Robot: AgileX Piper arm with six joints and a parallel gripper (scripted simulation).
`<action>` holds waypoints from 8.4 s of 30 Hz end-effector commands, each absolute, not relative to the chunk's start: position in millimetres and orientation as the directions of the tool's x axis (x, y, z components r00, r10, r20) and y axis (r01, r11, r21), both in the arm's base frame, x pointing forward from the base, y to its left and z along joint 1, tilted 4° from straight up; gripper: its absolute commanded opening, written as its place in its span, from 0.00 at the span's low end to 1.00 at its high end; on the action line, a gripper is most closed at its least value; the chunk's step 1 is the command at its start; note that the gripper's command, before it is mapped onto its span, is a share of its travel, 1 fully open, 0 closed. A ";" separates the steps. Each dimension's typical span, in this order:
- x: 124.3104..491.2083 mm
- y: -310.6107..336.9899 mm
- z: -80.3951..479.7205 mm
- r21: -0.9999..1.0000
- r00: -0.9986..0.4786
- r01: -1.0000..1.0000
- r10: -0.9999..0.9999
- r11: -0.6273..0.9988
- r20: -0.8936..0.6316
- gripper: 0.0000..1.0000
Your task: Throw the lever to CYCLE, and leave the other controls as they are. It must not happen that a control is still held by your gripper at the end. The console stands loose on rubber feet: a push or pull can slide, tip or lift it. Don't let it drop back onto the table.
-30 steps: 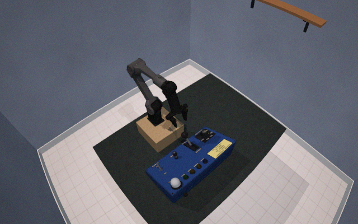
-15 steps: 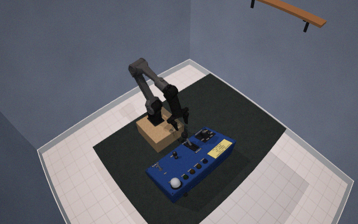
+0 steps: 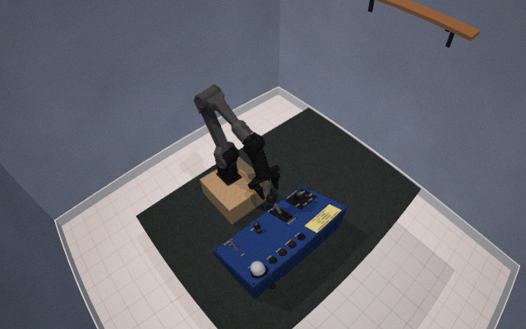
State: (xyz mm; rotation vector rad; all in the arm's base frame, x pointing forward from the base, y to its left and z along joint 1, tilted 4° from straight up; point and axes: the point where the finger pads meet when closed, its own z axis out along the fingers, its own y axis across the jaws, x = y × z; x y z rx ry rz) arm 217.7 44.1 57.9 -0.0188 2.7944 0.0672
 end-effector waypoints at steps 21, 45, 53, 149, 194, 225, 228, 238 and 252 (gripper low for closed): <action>227.3 45.5 30.5 0.044 -0.941 -0.020 -0.004 0.999 -0.339 0.94; 227.7 45.6 29.4 0.044 -0.941 -0.020 -0.004 0.999 -0.339 0.94; 227.7 45.6 29.4 0.044 -0.941 -0.020 -0.004 0.999 -0.339 0.94; 227.5 45.4 29.0 0.044 -0.941 -0.020 -0.004 0.999 -0.339 0.00; 244.9 45.1 43.4 0.044 -0.941 -0.020 -0.004 0.999 -0.339 0.00; 278.1 45.3 54.9 0.044 -0.941 -0.020 -0.004 0.999 -0.339 0.00; 281.6 45.3 55.1 0.044 -0.941 -0.020 -0.004 0.999 -0.340 0.00; 291.2 45.5 55.2 0.044 -0.941 -0.020 -0.004 0.999 -0.340 0.00; 297.1 45.7 54.7 0.044 -0.941 -0.020 -0.004 0.999 -0.340 0.00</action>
